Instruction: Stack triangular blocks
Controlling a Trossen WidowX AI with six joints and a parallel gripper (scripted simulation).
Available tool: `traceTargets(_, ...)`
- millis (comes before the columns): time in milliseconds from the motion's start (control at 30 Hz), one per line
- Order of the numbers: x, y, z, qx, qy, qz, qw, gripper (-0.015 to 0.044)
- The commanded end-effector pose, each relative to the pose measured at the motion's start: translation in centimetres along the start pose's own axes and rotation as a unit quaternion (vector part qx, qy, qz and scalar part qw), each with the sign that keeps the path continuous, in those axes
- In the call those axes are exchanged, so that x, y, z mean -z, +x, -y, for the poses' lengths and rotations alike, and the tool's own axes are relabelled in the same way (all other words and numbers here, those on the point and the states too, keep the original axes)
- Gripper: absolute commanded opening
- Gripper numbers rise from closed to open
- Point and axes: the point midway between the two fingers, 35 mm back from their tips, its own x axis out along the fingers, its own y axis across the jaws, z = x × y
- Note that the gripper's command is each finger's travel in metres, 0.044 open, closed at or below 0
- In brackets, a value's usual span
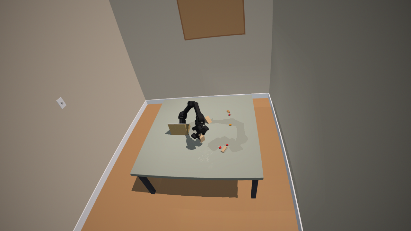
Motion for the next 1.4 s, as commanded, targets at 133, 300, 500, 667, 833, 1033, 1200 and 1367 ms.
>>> traceTargets(133,0.0,-0.6,1.4,0.001,-0.114,-0.004,0.993,0.0)
traceTargets(300,-0.1,-1.0,2.2,0.0,-0.2,-0.005,0.98,0.0)
traceTargets(500,-0.3,-1.3,3.3,-0.001,-0.3,-0.005,0.954,0.0)
traceTargets(667,-0.4,-1.6,4.2,-0.003,-0.381,-0.006,0.924,0.0)
traceTargets(833,-0.6,-1.9,5.1,-0.004,-0.46,-0.006,0.888,0.0)
traceTargets(1033,-0.9,-2.2,6.2,-0.006,-0.549,-0.005,0.836,0.0)
traceTargets(1200,-1.1,-2.5,7.1,-0.007,-0.619,-0.005,0.785,0.0)
traceTargets(1367,-1.4,-2.7,8.0,-0.008,-0.685,-0.004,0.729,0.0)
